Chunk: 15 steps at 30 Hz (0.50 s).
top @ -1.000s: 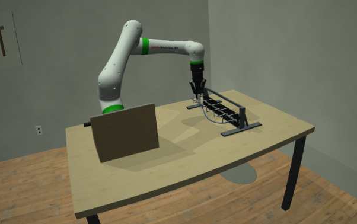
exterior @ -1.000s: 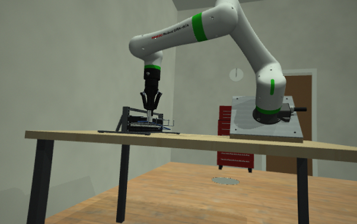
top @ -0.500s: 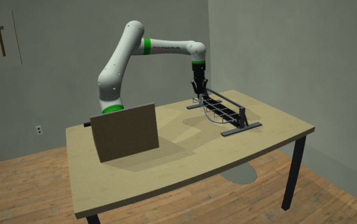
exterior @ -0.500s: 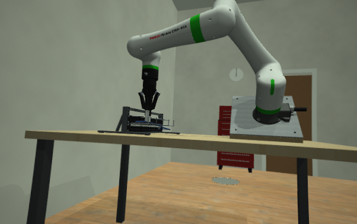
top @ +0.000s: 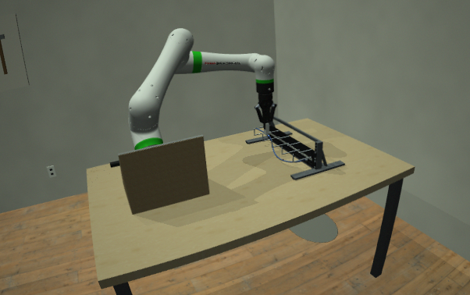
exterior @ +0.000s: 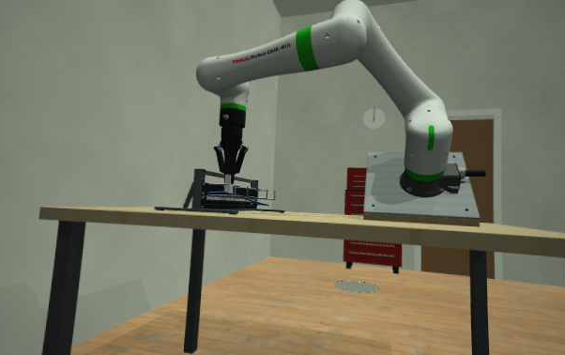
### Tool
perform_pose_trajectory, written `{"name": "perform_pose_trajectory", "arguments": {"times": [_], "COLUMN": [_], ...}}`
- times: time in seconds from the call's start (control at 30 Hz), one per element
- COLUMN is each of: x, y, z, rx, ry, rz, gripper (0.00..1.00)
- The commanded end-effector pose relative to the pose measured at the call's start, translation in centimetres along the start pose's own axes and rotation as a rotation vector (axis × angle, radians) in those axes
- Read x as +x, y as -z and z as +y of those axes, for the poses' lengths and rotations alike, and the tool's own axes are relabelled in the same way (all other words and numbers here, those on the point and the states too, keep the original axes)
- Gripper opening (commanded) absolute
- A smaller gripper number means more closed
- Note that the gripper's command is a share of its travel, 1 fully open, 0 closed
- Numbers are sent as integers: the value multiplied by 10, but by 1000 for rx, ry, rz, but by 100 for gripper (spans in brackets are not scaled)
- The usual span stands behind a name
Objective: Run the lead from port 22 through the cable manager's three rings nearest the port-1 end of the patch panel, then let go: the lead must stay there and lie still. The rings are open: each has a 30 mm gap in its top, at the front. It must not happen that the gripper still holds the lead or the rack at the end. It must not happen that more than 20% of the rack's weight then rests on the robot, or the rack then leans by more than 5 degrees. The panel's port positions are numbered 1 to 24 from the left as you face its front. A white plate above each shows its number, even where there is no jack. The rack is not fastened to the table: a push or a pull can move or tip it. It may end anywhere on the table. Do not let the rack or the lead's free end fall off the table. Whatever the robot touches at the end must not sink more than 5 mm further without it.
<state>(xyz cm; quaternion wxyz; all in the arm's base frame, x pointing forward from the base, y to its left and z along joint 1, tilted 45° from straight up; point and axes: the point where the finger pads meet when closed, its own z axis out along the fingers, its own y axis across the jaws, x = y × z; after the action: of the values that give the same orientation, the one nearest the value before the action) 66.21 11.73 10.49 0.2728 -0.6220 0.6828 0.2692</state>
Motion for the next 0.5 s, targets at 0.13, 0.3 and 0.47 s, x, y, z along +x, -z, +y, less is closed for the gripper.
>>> {"name": "perform_pose_trajectory", "arguments": {"times": [0.13,0.3,0.47], "x": [0,0,0], "y": [0,0,0], "z": [-6,-7,-7], "rx": [1,1,1], "ry": [0,0,0], "rz": [0,0,0], "gripper": [0,0,0]}}
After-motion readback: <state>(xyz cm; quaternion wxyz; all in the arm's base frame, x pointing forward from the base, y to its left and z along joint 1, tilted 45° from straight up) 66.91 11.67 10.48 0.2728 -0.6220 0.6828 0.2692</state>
